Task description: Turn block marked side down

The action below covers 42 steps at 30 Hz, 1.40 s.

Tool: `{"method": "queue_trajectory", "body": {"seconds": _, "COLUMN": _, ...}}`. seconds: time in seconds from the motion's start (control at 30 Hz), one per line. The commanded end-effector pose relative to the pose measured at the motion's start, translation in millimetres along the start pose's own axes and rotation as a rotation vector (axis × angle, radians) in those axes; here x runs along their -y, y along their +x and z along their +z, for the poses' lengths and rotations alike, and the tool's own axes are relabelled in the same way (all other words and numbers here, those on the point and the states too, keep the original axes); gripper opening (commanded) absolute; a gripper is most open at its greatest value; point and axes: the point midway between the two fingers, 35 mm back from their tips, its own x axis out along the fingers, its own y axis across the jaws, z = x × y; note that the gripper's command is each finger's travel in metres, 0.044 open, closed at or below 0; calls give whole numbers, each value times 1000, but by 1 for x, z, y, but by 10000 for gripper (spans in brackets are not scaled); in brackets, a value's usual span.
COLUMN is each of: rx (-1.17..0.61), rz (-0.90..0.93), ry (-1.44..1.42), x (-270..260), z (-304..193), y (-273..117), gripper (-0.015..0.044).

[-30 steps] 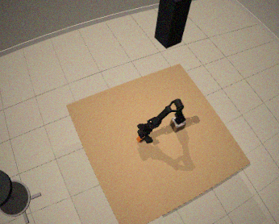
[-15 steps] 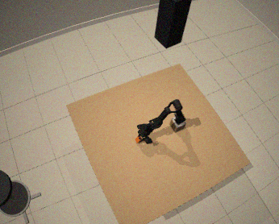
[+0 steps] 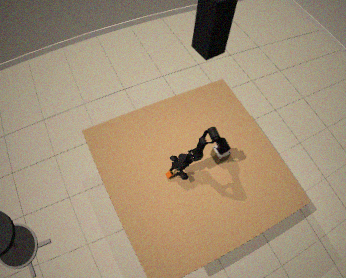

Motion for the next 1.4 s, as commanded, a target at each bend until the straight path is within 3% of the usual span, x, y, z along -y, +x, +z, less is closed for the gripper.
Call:
{"method": "queue_trajectory", "body": {"seconds": 0.0, "rx": 40, "rz": -2, "ry": 6, "x": 0, "z": -11, "y": 0, "gripper": 0}}
{"method": "queue_trajectory", "body": {"seconds": 0.43, "rx": 206, "rz": 4, "ry": 10, "x": -3, "z": -16, "y": -13, "gripper": 0}}
{"method": "queue_trajectory", "body": {"seconds": 1.1, "rx": 236, "rz": 4, "ry": 10, "x": -3, "z": -15, "y": -16, "gripper": 0}}
{"method": "queue_trajectory", "body": {"seconds": 1.37, "rx": 236, "rz": 4, "ry": 10, "x": -3, "z": -15, "y": -16, "gripper": 210}}
